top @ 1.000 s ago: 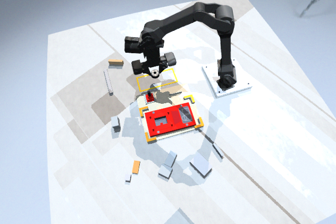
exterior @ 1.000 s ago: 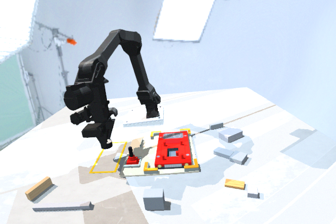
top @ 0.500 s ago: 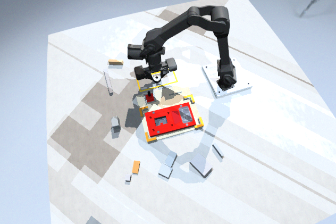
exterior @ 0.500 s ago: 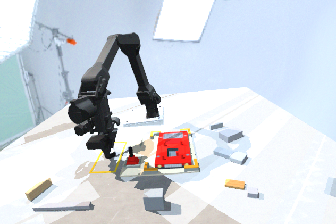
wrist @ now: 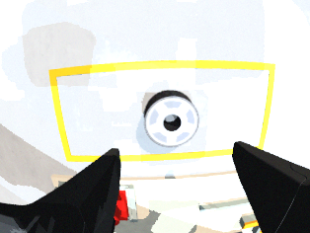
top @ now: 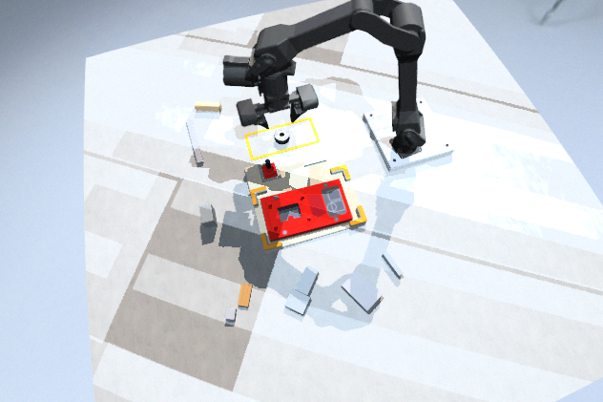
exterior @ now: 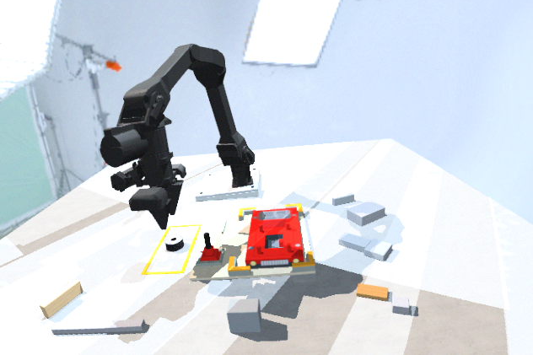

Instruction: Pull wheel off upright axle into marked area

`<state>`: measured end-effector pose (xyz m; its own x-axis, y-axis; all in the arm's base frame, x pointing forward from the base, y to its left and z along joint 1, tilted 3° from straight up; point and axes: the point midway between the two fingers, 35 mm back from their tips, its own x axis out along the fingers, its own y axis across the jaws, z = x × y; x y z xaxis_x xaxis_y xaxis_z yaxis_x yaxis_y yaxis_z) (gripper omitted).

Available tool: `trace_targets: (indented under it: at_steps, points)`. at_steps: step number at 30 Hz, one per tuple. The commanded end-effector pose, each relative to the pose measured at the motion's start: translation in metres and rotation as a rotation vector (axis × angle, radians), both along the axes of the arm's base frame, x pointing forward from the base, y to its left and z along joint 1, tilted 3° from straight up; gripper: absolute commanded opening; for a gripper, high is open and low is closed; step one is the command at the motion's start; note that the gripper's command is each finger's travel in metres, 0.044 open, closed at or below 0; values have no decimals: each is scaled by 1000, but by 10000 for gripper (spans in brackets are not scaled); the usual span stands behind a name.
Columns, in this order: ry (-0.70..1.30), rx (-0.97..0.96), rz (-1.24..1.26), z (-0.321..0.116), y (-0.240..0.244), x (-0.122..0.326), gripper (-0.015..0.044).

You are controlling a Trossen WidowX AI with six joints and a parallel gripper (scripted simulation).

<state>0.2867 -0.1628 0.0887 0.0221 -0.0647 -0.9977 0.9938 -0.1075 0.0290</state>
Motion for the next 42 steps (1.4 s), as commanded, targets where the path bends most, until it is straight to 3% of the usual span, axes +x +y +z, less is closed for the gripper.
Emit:
trace_targets:
  at_steps: [1, 6, 11, 42]
  points:
    - [0, 0, 0, 1, 1, -1, 326]
    - [1, 4, 1, 32, 27, -43, 440]
    - [2, 7, 2, 49, 48, -79, 440]
    - [2, 7, 2, 49, 48, -79, 440]
